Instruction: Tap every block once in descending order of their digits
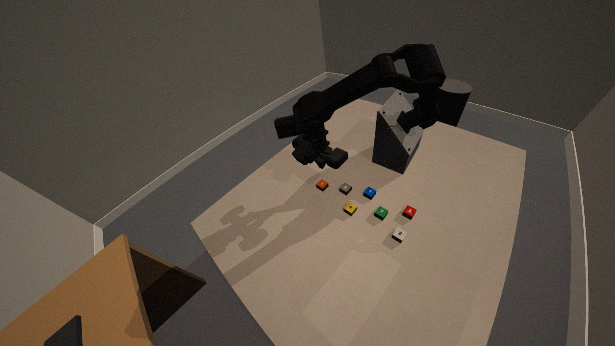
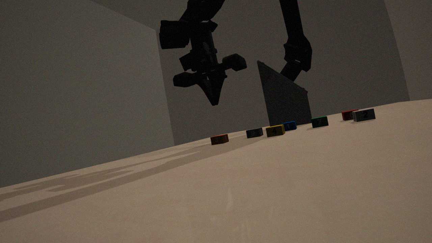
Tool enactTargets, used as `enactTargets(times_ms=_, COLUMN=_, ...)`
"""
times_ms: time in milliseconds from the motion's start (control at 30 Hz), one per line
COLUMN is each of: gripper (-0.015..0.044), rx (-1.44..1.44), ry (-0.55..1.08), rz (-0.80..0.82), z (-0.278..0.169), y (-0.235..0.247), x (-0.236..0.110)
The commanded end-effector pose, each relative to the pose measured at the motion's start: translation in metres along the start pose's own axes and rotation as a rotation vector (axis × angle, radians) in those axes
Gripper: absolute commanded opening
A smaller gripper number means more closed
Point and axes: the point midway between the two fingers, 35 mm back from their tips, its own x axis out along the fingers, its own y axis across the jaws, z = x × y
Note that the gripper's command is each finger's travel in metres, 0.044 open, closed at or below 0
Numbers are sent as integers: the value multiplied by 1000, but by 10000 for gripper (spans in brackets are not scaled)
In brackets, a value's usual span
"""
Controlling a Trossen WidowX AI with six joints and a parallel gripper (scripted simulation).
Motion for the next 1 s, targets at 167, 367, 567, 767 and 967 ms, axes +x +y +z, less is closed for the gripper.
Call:
enactTargets(times_ms=167, gripper=20, rx=-10, ry=-16, rz=-11, z=1, y=-1, x=-30)
enactTargets(times_ms=367, gripper=20, rx=0, ry=-21, rz=-45, z=34, y=82, x=-39)
enactTargets(times_ms=567, gripper=20, rx=-1, ry=-28, rz=-44, z=43, y=199, x=-36)
enactTargets(times_ms=767, gripper=20, rx=-9, ry=-15, rz=1, z=15, y=306, x=-29)
enactTargets(times_ms=967, gripper=20, rx=-9, ry=-14, rz=5, z=13, y=312, x=-28)
